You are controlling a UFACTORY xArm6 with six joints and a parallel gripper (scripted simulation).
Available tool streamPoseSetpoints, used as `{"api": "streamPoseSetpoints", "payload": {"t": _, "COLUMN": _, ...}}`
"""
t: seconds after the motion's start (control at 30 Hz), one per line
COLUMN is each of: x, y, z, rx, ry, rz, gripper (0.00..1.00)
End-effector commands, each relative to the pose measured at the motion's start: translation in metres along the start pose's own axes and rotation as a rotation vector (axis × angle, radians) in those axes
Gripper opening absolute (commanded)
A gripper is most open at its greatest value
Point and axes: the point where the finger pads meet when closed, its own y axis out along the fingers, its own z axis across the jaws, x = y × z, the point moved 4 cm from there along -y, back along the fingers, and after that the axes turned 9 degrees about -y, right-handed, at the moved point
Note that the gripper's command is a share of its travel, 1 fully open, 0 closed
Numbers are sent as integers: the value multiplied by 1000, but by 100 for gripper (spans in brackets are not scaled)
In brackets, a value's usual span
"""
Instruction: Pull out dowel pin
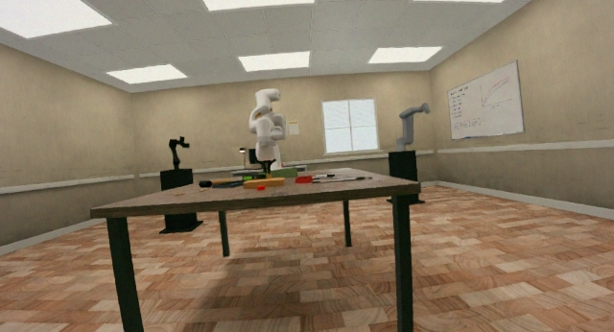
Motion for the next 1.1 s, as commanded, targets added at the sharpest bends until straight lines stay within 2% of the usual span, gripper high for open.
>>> {"api": "streamPoseSetpoints", "payload": {"t": 0.0, "x": -2, "y": -2, "z": 1, "rx": 1, "ry": -66, "rz": 7, "gripper": 0}}
{"api": "streamPoseSetpoints", "payload": {"t": 0.63, "x": -2, "y": -3, "z": 1, "rx": 2, "ry": -366, "rz": 6, "gripper": 0}}
{"api": "streamPoseSetpoints", "payload": {"t": 1.07, "x": -2, "y": -3, "z": 1, "rx": 2, "ry": -157, "rz": 6, "gripper": 0}}
